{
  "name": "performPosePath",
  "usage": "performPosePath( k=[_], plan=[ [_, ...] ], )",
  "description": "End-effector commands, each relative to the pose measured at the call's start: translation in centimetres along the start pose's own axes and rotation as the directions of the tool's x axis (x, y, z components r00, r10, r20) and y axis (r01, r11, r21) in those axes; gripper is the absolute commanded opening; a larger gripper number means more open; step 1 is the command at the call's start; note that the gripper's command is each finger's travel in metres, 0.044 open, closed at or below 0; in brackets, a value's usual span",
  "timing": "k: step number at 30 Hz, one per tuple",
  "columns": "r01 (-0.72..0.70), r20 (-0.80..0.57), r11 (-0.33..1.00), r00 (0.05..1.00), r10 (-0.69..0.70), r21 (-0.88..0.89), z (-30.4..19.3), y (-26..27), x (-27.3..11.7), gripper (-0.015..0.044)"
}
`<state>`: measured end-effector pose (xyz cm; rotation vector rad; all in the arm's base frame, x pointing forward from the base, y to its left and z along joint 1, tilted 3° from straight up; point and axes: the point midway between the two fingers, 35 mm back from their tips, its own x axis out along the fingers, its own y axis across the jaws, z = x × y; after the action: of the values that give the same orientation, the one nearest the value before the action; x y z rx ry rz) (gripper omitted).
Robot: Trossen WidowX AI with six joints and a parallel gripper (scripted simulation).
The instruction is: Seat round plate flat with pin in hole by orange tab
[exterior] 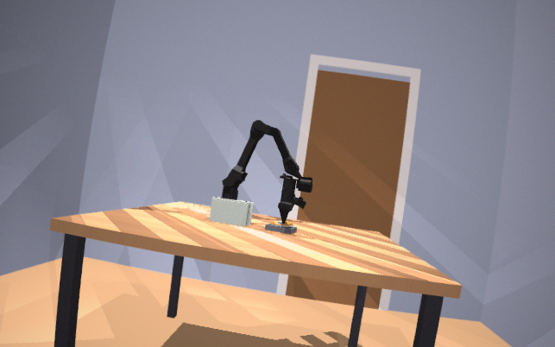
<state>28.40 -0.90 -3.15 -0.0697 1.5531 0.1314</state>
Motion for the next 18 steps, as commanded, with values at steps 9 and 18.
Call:
performPosePath(
  k=[9, 18],
  plan=[
    [-0.004, 0.006, 1.0, 1.0, 0.004, 0.002, 1.7, 0.8, -0.2, 0.0],
    [-0.005, 0.007, 1.0, 1.0, 0.005, 0.002, 2.8, 1.7, -0.4, 0.0]
  ],
)
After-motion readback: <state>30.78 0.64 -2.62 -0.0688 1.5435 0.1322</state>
